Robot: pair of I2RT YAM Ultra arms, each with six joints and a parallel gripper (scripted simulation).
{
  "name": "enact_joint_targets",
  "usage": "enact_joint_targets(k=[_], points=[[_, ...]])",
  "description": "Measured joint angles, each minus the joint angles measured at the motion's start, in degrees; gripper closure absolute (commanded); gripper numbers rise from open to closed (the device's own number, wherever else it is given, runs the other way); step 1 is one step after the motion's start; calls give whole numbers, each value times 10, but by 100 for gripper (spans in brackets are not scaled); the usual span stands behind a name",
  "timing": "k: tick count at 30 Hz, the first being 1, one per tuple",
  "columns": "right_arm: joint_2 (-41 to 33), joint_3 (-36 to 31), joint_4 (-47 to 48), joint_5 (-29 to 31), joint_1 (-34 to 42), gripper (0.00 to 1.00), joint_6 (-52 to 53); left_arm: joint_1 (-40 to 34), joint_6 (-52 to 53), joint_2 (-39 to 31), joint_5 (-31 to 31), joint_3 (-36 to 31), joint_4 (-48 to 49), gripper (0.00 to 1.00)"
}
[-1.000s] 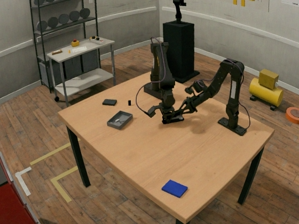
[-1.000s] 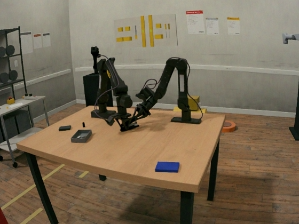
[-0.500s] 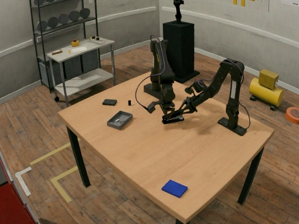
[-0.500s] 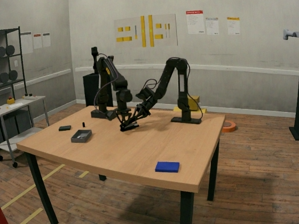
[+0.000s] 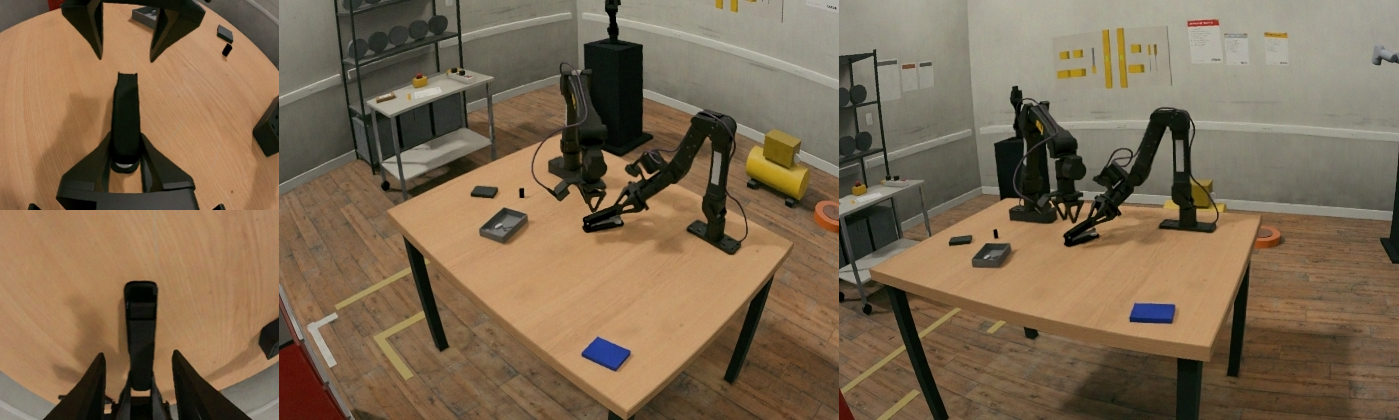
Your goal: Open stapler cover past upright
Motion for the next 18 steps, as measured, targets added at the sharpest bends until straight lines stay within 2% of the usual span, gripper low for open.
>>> enact_joint_targets(k=[8,18], points=[[-28,-8,-26,82,0,43,-37,0,0,0,0,0,0,79],[-223,-25,-35,262,-39,43,-161,0,0,0,0,0,0,79]])
